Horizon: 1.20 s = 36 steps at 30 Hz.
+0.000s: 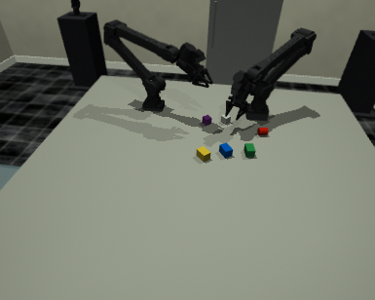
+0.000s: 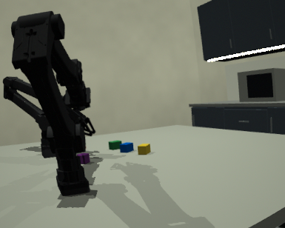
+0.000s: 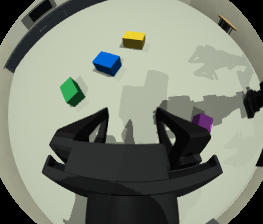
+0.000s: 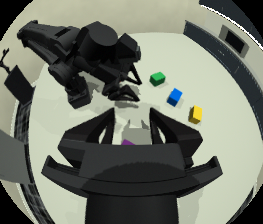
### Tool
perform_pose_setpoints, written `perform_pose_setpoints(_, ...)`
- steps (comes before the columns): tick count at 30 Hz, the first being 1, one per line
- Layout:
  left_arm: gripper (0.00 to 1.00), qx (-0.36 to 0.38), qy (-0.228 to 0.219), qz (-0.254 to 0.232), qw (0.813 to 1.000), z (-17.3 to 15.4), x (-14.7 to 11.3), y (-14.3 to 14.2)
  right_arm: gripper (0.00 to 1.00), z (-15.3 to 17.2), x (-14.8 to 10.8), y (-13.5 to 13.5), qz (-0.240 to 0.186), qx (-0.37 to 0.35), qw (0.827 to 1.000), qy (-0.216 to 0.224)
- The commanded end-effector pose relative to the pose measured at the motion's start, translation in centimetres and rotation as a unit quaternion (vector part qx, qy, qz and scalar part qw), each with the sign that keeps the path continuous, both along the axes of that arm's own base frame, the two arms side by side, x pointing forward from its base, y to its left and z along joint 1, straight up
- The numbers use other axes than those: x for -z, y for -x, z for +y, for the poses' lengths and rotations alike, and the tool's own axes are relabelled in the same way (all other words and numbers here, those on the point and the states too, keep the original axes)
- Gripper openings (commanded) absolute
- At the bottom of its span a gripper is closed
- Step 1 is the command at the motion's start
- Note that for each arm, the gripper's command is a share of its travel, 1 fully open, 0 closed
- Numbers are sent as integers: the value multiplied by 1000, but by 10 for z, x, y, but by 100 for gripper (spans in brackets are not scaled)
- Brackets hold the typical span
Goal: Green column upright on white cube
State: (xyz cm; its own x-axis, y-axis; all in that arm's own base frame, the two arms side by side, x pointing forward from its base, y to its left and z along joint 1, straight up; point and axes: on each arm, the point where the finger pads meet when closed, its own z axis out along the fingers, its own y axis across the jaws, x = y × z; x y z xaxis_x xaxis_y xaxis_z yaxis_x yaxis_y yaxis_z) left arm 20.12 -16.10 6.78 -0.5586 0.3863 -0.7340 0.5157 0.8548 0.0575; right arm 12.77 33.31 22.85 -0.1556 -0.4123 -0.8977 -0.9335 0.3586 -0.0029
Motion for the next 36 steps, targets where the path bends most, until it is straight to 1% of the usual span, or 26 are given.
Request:
perform_pose_setpoints(1, 64, -33, 30, -9, 999, -12, 2, -26, 46, 15, -11, -12, -13, 7, 999, -40)
perform_pose_setpoints(2, 64, -50, 33, -16, 998, -10, 5, -35, 46, 21, -22, -19, -20, 12, 998, -56)
perform_pose_setpoints(3, 64, -68, 44, -29, 996, -8, 0, -43, 46, 23, -17, -23, -22, 16, 998, -60)
perform_pose_setpoints(4, 64, -85, 49, -38, 994, -4, -1, -51, 46, 18, 5, -25, -18, 21, 998, -50)
perform_pose_setpoints(5, 64, -103, 52, -46, 992, 1, -1, -58, 46, 18, 10, -29, -20, 26, 998, -53)
perform_pose_setpoints(7, 64, -138, 53, -57, 987, 13, 5, -67, 46, 18, 20, -36, -22, 34, 997, -58)
perform_pose_setpoints(10, 64, -188, 62, -82, 977, 26, 3, -88, 46, 17, 32, -45, -26, 44, 997, -64)
perform_pose_setpoints(11, 64, -204, 61, -86, 973, 32, 7, -91, 46, 16, 36, -47, -27, 47, 996, -66)
perform_pose_setpoints(13, 64, -235, 53, -90, 966, 49, 20, -93, 46, 21, 26, -54, -34, 52, 995, -81)
perform_pose_setpoints(14, 64, -252, 52, -93, 962, 56, 25, -96, 46, 21, 29, -56, -35, 54, 995, -82)
perform_pose_setpoints(15, 64, -267, 52, -95, 958, 62, 29, -97, 46, 19, 34, -56, -34, 56, 995, -80)
perform_pose_setpoints(16, 64, -282, 58, -102, 952, 65, 29, -105, 46, 13, 47, -54, -30, 58, 995, -71)
perform_pose_setpoints(18, 64, -282, 58, -102, 952, 65, 29, -105, 46, 13, 47, -54, -30, 58, 995, -71)
perform_pose_setpoints(19, 64, -295, 60, -104, 948, 70, 36, -106, 46, 19, 34, -59, -36, 59, 994, -84)
perform_pose_setpoints(21, 64, -319, 55, -101, 941, 83, 52, -103, 46, 18, 36, -60, -37, 61, 994, -84)
perform_pose_setpoints(24, 64, -336, 56, -102, 935, 94, 62, -98, 46, 18, 36, -61, -38, 62, 994, -87)
perform_pose_setpoints(28, 64, -332, 44, -98, 937, 94, 66, -97, 46, 18, 33, -59, -39, 60, 993, -90)
perform_pose_setpoints(35, 64, -330, 52, -104, 937, 91, 61, -101, 46, 18, 33, -59, -39, 60, 993, -90)
perform_pose_setpoints(36, 64, -330, 52, -104, 937, 91, 61, -101, 46, 18, 37, -56, -36, 57, 994, -83)
